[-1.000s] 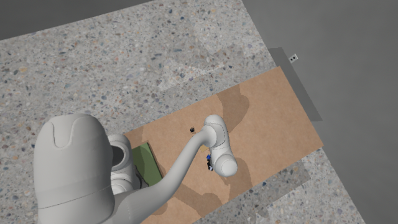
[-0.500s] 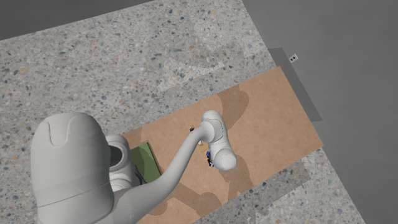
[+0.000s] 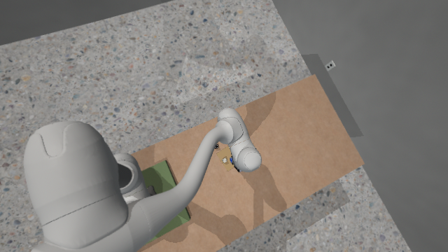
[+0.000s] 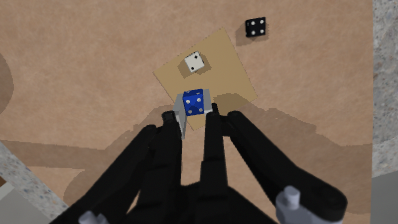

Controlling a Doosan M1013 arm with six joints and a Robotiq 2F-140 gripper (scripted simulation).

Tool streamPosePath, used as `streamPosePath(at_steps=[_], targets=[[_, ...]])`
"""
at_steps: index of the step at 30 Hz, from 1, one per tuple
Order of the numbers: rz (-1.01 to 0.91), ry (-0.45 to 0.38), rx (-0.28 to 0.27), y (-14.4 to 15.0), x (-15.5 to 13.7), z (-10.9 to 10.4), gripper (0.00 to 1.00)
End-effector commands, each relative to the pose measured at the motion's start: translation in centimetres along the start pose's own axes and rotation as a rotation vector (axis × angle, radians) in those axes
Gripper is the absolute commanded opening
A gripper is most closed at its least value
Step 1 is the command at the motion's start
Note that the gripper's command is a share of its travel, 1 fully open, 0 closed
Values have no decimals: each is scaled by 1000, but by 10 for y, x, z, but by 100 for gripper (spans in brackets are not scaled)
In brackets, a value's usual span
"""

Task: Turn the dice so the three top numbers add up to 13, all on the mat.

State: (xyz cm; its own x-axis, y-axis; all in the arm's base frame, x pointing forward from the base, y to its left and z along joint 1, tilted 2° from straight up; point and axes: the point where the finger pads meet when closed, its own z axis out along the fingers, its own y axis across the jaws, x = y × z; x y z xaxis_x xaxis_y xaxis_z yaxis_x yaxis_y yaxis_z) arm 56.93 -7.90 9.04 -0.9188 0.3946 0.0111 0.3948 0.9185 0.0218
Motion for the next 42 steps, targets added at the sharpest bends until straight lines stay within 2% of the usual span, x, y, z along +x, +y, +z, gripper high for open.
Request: streamPosePath(at_steps=[1,3,4,16,19,20,28,37,39,42], targets=[[-138,1,-7,22,0,1,13],[-143,1,-7,23,0,1,13],[-269,1,-7,43,2,2,13],[-679,0,-7,111,14,4,13],[-680,0,-7,111,14,4,13],[-790,-1,-7,129,18,5,13],[-1052,-2,-8,172,32,7,13],[-1083,-21,-19,177,33,8,13],[-1081,-62,-40,176,33,8,13],[-1074,-169,-94,173,33,9,13]])
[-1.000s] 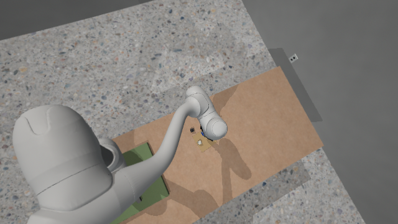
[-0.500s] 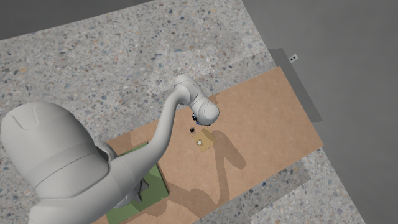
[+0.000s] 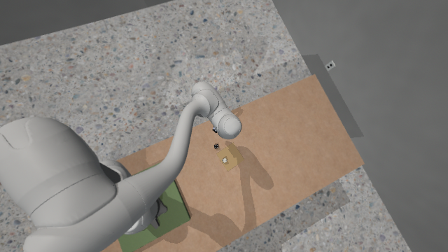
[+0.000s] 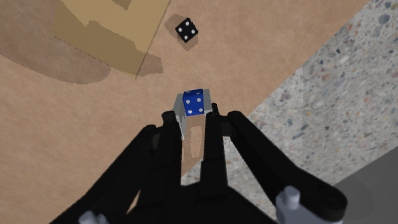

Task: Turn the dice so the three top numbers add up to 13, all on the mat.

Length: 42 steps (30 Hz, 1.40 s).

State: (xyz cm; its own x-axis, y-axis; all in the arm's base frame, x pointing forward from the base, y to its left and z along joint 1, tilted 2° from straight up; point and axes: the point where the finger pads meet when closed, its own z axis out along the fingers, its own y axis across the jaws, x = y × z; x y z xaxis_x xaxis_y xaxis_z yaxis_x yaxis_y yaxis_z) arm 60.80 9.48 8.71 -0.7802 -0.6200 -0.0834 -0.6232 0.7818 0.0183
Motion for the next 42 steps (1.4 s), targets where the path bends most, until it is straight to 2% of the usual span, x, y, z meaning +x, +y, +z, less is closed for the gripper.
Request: streamPosePath(at_steps=[1,8,11,14,25,28,30,36,42], targets=[[3,-162,7,-2,3,1,13],[-4,-356,-10,2,6,3,13],[-4,-367,-10,2,6,3,13],[-2,-476,-7,1,9,3,13],[-4,-657,-18,4,14,7,13],[-4,-665,-19,4,14,8,13],[-2,-734,-13,2,15,7,13],[-3,-819,-17,3,17,8,13],[-2,-950,-16,3,19,9,13]])
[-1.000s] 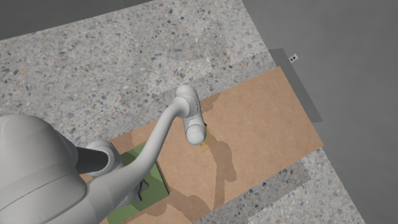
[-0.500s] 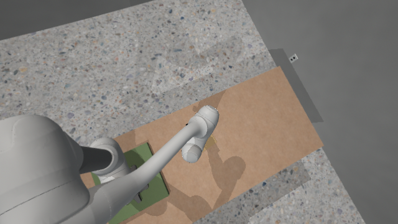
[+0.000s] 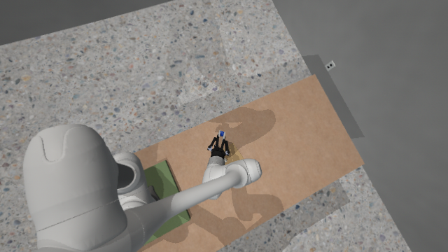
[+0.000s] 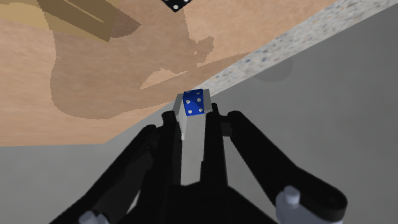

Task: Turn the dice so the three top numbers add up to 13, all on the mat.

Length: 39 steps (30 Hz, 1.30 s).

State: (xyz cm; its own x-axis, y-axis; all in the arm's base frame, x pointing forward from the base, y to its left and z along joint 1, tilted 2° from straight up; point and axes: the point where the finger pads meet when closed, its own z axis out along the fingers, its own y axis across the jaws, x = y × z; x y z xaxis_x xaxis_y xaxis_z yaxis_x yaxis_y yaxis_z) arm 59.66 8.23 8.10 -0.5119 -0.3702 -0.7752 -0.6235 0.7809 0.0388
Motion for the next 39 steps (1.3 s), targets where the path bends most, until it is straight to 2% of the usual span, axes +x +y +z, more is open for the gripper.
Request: streamPosePath(at_steps=[1,7,20,39], targets=[[-12,-168,-3,5,5,2,13],[-13,-212,3,4,6,0,13],[-14,-214,4,4,12,5,13],[-14,-214,4,3,54,41,13]])
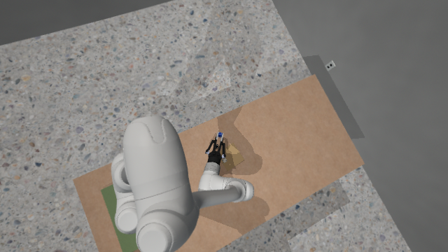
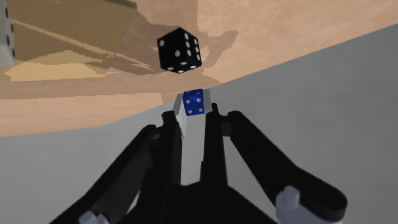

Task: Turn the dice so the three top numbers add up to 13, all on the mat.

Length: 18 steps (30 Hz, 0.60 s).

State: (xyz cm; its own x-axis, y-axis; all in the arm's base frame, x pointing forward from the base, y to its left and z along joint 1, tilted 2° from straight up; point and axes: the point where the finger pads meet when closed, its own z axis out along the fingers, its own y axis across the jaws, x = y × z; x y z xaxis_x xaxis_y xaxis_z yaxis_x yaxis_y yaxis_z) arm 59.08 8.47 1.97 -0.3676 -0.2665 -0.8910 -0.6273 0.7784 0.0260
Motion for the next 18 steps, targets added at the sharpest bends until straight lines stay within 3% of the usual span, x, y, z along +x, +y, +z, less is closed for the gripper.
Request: streamPosePath(at_steps=[1,18], targets=[[0,-2,0,0,7,4,13],[0,-2,0,0,14,8,13]])
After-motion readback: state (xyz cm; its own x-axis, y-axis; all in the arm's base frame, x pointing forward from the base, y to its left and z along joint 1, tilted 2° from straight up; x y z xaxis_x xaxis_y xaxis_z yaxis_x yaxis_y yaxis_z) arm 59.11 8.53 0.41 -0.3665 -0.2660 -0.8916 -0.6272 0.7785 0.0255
